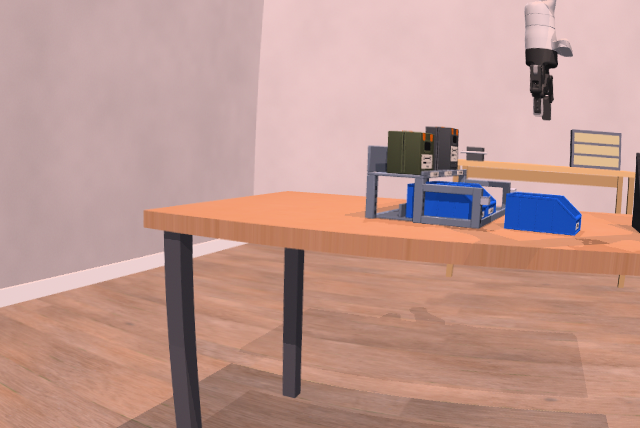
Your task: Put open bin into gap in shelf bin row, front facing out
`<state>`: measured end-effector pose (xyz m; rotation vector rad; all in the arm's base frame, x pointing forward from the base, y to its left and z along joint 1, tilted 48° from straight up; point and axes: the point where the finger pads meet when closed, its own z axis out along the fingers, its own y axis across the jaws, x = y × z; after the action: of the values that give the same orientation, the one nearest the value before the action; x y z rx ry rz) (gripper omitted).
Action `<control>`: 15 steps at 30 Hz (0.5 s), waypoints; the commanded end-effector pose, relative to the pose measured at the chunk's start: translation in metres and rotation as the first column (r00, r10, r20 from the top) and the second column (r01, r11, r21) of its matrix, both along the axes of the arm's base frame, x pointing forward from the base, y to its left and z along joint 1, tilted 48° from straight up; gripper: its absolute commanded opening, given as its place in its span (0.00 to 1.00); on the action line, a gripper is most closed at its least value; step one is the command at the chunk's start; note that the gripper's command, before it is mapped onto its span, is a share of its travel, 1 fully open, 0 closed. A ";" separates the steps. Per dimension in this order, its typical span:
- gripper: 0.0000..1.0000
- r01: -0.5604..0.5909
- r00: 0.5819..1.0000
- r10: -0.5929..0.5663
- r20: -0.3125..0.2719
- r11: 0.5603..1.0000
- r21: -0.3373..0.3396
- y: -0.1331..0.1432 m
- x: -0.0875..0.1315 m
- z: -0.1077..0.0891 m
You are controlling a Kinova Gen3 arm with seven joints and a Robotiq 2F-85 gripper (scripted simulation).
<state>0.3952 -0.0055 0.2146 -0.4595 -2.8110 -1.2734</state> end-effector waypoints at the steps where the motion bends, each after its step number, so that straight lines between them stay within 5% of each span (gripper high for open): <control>1: 1.00 0.001 1.000 -0.001 0.001 1.000 -0.001 -0.001 0.000 0.001; 15: 1.00 0.001 1.000 -0.001 0.001 1.000 -0.001 -0.004 0.000 0.003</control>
<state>0.3947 -0.0088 0.2176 -0.4595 -2.8110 -1.2734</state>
